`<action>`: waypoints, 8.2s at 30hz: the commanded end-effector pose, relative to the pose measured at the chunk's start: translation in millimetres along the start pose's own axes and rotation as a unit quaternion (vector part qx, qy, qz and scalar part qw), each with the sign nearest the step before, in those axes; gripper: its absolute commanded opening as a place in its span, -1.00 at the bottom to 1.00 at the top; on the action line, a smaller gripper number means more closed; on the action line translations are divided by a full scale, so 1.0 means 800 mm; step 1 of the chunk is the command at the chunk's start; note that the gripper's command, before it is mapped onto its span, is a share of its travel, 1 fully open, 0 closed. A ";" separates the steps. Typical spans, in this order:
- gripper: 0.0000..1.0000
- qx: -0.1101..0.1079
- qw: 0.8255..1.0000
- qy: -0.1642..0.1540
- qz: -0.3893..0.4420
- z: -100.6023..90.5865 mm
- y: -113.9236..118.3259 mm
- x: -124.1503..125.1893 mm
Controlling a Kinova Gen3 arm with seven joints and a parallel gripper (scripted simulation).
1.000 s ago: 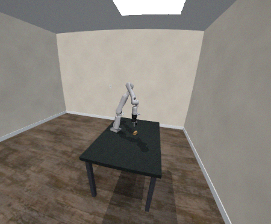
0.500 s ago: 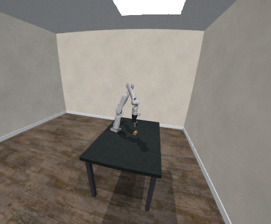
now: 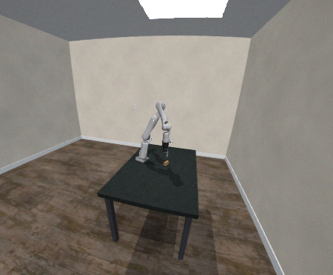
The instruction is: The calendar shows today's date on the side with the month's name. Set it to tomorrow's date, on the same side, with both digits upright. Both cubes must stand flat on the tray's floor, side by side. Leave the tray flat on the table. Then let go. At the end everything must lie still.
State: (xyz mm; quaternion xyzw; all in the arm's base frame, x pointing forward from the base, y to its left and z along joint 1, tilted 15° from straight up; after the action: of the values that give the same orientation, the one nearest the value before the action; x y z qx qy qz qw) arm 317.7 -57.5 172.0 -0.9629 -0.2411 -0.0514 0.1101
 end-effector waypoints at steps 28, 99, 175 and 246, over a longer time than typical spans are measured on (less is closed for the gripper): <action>1.00 0.002 0.919 0.003 -0.394 0.031 0.000 -0.007; 0.74 0.002 0.890 0.005 -0.456 0.040 0.000 -0.009; 0.74 0.002 0.889 0.005 -0.457 0.103 0.001 -0.011; 0.74 0.002 0.889 0.005 -0.457 0.138 0.000 -0.010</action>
State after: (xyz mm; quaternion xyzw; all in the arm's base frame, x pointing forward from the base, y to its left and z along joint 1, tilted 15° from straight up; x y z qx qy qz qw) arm 315.4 -35.1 62.8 -0.7457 -0.6541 -0.1001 0.0779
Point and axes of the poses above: the point where the finger pads meet when closed, its own z axis out along the fingers, its own y axis across the jaws, x = y × z, the point moved 4 cm from there along -z, back along the fingers, and after that the axes turned 6 degrees about -z, right-handed, at the moved point
